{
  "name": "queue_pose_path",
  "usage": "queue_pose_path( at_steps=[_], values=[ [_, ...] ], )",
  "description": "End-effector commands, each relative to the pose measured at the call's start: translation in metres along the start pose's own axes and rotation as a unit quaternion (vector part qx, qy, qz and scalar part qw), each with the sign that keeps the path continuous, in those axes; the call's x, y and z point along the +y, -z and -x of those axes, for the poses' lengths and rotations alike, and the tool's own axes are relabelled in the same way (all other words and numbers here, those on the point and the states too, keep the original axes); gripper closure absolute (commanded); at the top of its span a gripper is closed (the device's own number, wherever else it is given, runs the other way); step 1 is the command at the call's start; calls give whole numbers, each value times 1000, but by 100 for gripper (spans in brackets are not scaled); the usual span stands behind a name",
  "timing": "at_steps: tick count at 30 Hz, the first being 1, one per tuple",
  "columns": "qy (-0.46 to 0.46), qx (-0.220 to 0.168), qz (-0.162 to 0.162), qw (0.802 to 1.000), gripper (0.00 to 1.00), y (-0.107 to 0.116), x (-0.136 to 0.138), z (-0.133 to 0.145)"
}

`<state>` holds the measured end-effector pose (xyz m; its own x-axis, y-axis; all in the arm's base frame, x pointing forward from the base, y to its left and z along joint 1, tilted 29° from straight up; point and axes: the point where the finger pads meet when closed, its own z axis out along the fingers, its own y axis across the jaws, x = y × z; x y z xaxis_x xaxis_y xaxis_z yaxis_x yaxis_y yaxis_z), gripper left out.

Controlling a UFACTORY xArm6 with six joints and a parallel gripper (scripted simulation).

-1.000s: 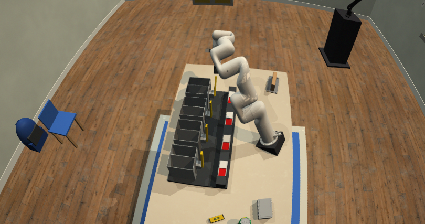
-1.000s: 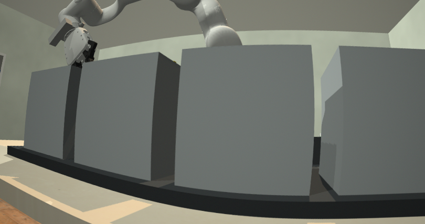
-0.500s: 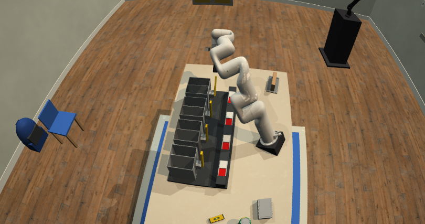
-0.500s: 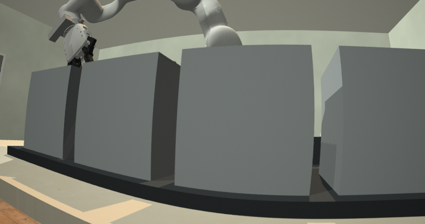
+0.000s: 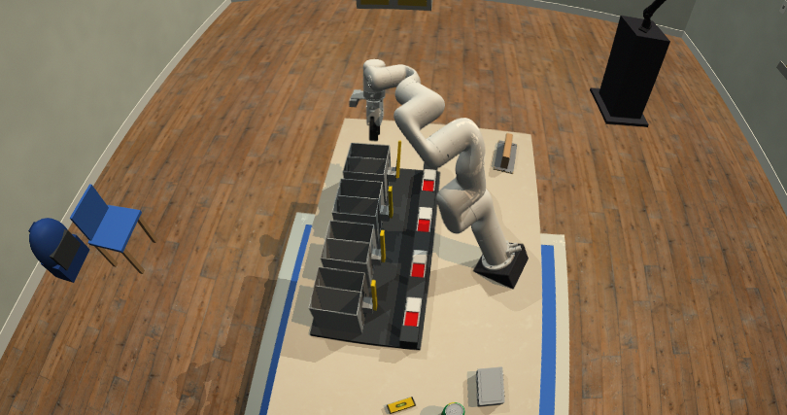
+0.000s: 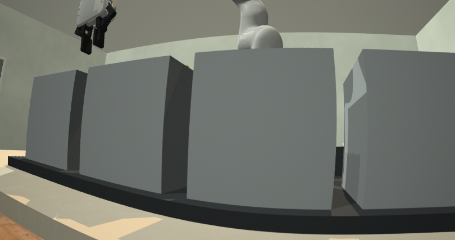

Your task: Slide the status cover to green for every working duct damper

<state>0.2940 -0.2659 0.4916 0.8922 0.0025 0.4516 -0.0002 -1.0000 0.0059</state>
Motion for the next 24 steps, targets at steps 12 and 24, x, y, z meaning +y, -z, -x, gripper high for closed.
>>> queue_pose_path(
  at_steps=[12,24],
  values=[
    [-6,-7,106,994,61,7,-30,-31],
    [-6,-7,106,994,61,7,-30,-31]
  ],
)
